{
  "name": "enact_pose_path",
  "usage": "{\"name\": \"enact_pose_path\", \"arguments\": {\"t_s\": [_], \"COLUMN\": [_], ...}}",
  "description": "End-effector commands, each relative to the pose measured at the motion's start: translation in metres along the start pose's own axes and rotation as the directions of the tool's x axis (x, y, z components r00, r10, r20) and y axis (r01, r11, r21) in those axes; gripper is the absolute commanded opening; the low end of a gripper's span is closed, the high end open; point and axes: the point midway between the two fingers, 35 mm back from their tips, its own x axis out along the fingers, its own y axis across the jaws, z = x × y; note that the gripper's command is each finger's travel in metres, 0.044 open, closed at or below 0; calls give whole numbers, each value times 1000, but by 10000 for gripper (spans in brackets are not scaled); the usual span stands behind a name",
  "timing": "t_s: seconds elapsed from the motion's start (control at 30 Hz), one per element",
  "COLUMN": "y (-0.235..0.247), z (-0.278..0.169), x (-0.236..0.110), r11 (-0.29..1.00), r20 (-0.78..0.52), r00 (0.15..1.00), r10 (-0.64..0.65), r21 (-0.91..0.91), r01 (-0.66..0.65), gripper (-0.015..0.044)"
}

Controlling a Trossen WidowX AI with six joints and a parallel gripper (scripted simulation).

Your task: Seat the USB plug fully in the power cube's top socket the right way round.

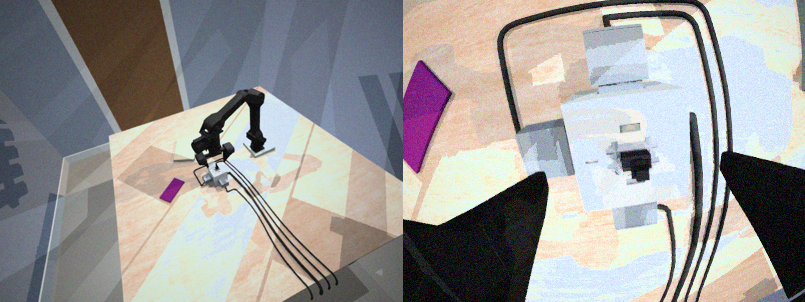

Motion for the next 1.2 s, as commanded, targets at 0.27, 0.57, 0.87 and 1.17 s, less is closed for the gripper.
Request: {"name": "enact_pose_path", "arguments": {"t_s": [0.27,0.57,0.87,1.17], "y": [0,0,0,0], "z": [0,0,0,0], "x": [1,1,1,1], "r11": [1000,1000,1000,1000], "r20": [0,0,0,0], "r00": [1000,1000,1000,1000], "r10": [-1,-1,-1,-1], "r21": [0,0,0,0], "r01": [1,1,1,1], "gripper": [256,20,0,0]}}
